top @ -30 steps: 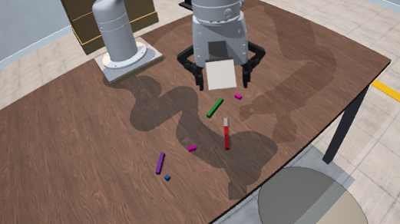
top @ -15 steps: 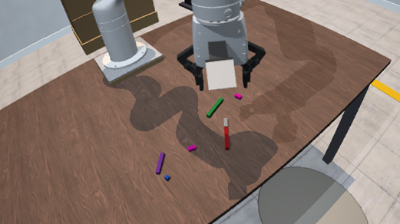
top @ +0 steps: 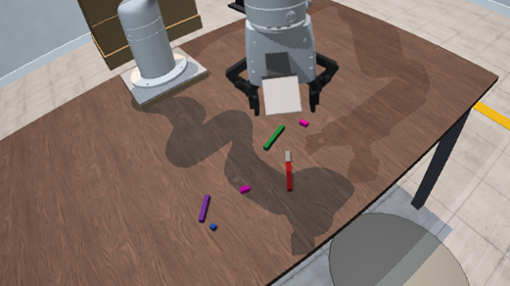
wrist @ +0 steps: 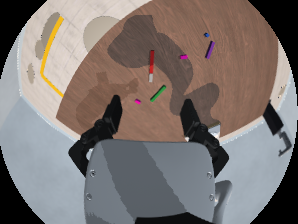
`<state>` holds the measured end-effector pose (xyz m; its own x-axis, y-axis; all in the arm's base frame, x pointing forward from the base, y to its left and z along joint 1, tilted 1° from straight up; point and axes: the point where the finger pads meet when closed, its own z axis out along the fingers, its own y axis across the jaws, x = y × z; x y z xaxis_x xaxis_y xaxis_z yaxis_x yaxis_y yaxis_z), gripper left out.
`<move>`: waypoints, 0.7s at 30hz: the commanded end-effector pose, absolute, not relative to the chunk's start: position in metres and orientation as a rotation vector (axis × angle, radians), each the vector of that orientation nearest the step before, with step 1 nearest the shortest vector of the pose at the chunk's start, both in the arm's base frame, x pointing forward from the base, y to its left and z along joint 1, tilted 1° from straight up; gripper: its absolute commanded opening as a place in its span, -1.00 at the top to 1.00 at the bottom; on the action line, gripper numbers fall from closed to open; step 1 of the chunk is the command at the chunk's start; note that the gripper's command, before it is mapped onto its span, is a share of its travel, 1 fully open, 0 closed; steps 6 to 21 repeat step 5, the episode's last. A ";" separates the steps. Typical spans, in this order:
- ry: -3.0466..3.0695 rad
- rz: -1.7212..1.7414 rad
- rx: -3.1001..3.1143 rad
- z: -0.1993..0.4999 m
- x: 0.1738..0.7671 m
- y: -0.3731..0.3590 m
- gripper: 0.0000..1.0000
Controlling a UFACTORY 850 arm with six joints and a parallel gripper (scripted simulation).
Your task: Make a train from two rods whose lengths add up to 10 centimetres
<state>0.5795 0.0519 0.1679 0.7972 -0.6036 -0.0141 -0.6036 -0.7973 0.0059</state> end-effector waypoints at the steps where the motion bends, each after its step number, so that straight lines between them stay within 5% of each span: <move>1: -1.000 -0.021 2.978 0.169 0.580 0.052 -1.00; 21: -1.000 -0.021 2.978 0.169 0.580 0.052 -1.00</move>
